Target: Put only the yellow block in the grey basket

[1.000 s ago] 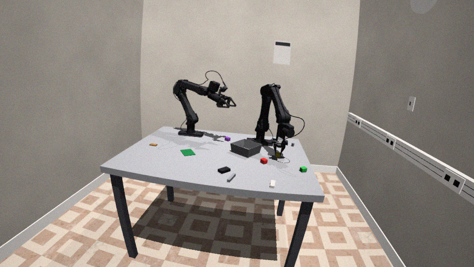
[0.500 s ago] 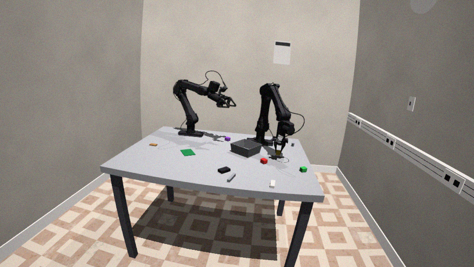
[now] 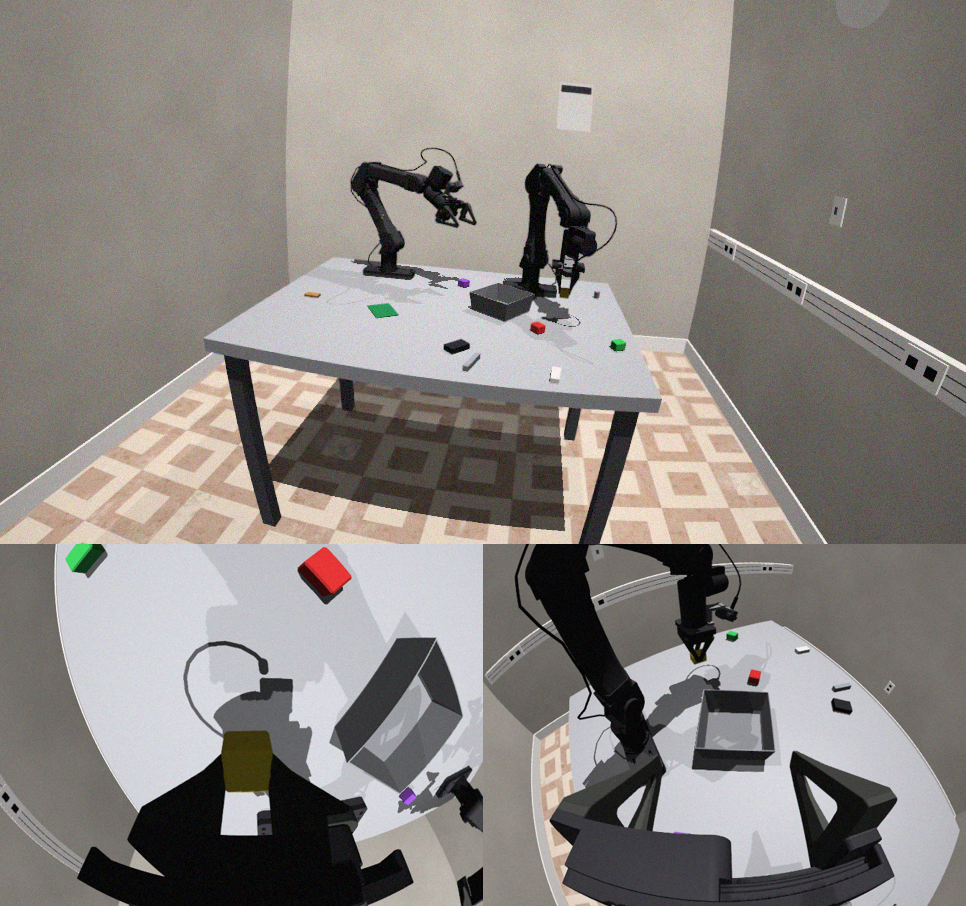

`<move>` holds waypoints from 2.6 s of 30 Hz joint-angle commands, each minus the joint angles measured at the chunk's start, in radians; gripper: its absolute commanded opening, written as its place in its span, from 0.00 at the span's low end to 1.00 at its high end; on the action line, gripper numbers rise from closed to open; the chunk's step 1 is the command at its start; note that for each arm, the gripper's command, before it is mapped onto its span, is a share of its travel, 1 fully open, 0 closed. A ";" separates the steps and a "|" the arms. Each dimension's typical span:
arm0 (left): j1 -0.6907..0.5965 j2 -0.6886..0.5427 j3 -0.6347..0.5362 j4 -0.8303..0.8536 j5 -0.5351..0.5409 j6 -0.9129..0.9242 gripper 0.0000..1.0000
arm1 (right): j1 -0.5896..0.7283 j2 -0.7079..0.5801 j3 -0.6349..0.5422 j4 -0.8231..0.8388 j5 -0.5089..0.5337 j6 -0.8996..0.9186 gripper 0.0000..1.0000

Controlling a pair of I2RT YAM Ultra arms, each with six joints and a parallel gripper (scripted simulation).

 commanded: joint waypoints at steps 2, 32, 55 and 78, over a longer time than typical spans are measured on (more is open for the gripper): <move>-0.153 -0.109 -0.006 -0.073 0.016 -0.210 0.24 | 0.067 -0.001 0.102 -0.145 0.161 0.088 1.00; -0.851 -0.119 0.009 -0.083 0.021 -0.797 0.24 | 0.121 0.030 0.168 -0.209 0.218 0.127 1.00; -0.858 0.000 -0.263 0.286 0.021 -0.808 0.24 | 0.116 0.021 0.157 -0.197 0.210 0.123 1.00; -0.851 0.011 -0.279 0.323 0.020 -0.803 0.24 | 0.116 0.021 0.157 -0.197 0.210 0.123 1.00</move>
